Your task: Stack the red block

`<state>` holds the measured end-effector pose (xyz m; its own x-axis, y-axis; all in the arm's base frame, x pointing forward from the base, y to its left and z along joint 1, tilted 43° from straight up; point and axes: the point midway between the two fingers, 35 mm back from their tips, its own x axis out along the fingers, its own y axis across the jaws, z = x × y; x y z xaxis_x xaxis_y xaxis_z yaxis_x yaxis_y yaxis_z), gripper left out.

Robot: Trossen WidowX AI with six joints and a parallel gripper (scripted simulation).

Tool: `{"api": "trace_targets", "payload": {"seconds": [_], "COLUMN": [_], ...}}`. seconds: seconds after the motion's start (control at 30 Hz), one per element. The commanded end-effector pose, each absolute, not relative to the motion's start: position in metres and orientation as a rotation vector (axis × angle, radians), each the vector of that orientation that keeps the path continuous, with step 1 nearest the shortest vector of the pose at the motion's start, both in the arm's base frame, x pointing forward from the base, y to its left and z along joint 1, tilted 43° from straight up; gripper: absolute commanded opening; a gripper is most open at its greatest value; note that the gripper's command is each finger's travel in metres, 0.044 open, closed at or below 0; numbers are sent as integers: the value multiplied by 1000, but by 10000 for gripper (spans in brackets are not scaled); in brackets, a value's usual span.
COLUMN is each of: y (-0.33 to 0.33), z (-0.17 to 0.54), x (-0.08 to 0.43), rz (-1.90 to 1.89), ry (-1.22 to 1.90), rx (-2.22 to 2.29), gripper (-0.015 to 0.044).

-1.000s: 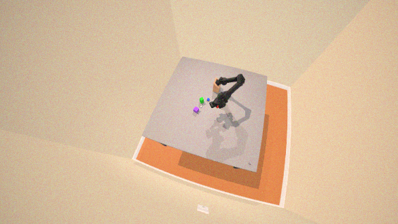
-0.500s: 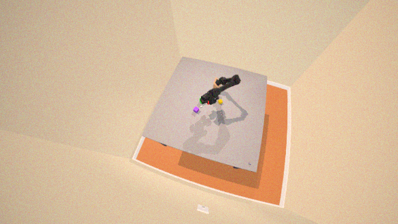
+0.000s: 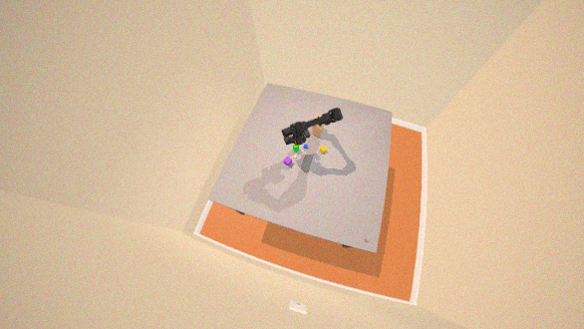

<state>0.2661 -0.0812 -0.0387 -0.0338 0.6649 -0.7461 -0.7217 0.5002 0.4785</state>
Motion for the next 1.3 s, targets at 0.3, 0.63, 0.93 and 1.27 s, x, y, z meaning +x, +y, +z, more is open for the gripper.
{"api": "trace_targets", "payload": {"seconds": [0.3,0.63,0.93,1.27], "y": [-77,-57,-57,-57], "z": [-61,-83,-83,-83], "x": [258,256,256,256], "rz": [1134,1135,1135,1135], "ry": [1147,1146,1146,1146], "rx": [-61,-60,-60,-60], "gripper": [0,0,0,0]}}
